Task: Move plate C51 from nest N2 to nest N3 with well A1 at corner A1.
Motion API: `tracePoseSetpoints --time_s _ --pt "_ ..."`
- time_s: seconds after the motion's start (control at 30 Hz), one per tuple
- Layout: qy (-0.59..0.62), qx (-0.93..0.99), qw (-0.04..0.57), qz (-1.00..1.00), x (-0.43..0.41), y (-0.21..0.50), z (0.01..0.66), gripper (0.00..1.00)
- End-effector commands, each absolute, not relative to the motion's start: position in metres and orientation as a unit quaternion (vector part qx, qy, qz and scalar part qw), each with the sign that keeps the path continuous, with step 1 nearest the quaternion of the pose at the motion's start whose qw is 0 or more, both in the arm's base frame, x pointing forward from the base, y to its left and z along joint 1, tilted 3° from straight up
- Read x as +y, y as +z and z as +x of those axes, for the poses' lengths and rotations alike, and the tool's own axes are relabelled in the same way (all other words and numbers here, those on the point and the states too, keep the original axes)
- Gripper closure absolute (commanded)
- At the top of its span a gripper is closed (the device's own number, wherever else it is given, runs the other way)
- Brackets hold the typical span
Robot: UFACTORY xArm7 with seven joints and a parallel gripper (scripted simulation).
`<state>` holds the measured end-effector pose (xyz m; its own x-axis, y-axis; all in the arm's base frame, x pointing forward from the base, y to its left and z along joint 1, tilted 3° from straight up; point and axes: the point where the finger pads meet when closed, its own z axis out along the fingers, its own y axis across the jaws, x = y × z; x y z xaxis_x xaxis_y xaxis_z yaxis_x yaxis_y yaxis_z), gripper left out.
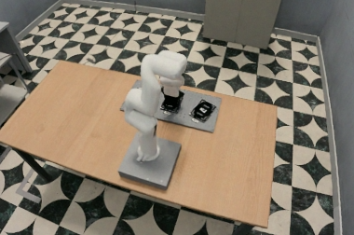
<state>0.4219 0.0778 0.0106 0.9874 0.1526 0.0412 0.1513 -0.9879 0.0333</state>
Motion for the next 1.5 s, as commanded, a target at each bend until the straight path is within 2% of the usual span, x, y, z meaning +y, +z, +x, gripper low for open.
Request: tracePoseSetpoints --time_s 0.0,1.13,1.17,1.47 --pt "0.024 0.076 0.015 0.997 0.078 0.010 0.424 1.00" --pt "0.024 0.076 0.015 0.997 0.078 0.000 0.424 1.00" --pt "0.024 0.076 0.015 0.997 0.078 0.000 0.424 0.00" --pt "0.024 0.076 0.015 0.997 0.078 0.000 0.424 0.00"
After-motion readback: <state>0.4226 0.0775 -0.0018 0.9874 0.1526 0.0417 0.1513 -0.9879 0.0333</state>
